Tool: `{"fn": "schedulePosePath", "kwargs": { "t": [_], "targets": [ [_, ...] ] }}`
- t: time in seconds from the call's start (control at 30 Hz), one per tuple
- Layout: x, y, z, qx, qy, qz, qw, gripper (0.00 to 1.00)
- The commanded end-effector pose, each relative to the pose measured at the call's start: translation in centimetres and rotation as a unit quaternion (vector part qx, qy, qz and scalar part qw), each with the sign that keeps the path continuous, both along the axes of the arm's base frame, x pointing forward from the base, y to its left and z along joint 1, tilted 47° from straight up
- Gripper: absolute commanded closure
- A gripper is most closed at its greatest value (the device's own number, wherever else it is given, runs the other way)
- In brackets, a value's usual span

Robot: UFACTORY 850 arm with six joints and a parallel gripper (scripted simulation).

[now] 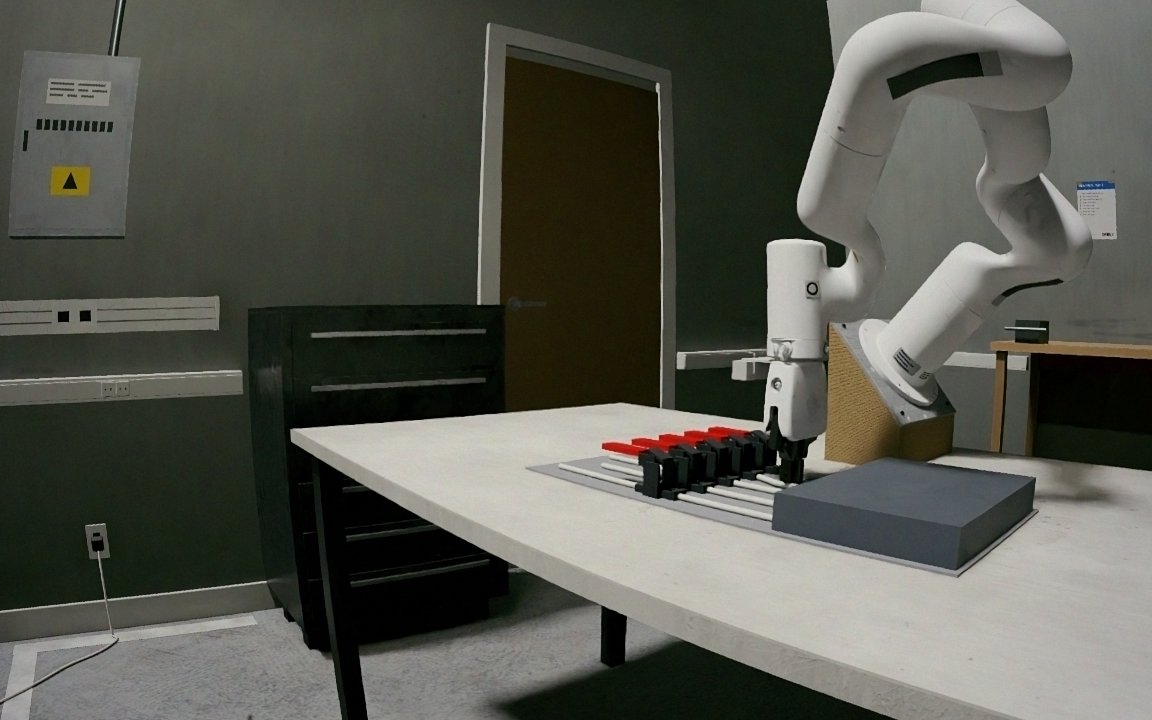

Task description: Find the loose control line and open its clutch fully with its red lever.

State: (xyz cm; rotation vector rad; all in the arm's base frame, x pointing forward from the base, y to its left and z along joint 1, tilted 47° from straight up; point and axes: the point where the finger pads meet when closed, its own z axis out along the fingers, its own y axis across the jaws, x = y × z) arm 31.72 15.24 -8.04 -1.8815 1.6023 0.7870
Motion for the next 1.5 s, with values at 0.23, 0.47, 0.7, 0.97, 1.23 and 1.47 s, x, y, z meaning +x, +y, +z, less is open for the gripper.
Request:
{"fn": "schedulePosePath", "kwargs": {
  "t": [0.23,0.47,0.7,0.97,1.23,1.47],
  "targets": [
    [-1.4,-0.3,0.0,-0.001,0.000,0.000,1.000,1.00],
    [-2.2,-0.4,-0.1,-0.001,0.000,0.000,1.000,1.00],
    [-2.5,-0.4,-0.1,-0.001,0.000,0.000,1.000,1.00],
    [-2.6,-0.4,-0.1,-0.001,0.000,0.000,1.000,1.00],
    [-2.6,-0.8,0.3,-0.001,0.000,0.000,1.000,1.00],
    [-2.3,-3.0,2.3,0.000,0.000,0.000,1.000,1.00]
  ]
}}
